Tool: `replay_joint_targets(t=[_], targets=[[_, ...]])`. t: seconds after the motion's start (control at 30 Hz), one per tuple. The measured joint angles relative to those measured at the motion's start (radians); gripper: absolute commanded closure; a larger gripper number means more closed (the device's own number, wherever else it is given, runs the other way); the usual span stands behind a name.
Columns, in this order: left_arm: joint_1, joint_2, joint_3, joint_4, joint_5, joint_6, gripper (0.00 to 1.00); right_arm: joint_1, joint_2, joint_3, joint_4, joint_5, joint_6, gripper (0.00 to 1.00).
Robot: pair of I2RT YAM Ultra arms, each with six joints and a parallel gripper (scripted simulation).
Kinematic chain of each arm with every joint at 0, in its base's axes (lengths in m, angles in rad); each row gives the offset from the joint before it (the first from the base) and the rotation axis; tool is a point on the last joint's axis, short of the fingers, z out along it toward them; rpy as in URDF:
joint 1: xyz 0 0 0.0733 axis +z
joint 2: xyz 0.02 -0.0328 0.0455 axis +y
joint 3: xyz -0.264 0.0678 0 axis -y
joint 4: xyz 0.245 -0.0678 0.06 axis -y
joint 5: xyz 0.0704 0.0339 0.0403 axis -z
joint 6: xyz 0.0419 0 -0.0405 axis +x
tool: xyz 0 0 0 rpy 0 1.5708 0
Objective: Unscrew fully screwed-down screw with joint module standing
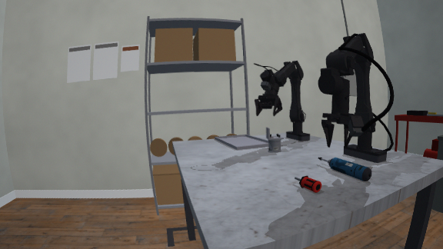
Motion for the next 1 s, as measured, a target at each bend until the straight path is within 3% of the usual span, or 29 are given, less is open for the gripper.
replay_joint_targets(t=[1.0], targets=[[-0.233, -0.087, -0.021, -0.032, 0.125, 0.424, 0.35, 0.0, 0.0, 0.0, 0.0, 0.0, 0.0, 0.14]])
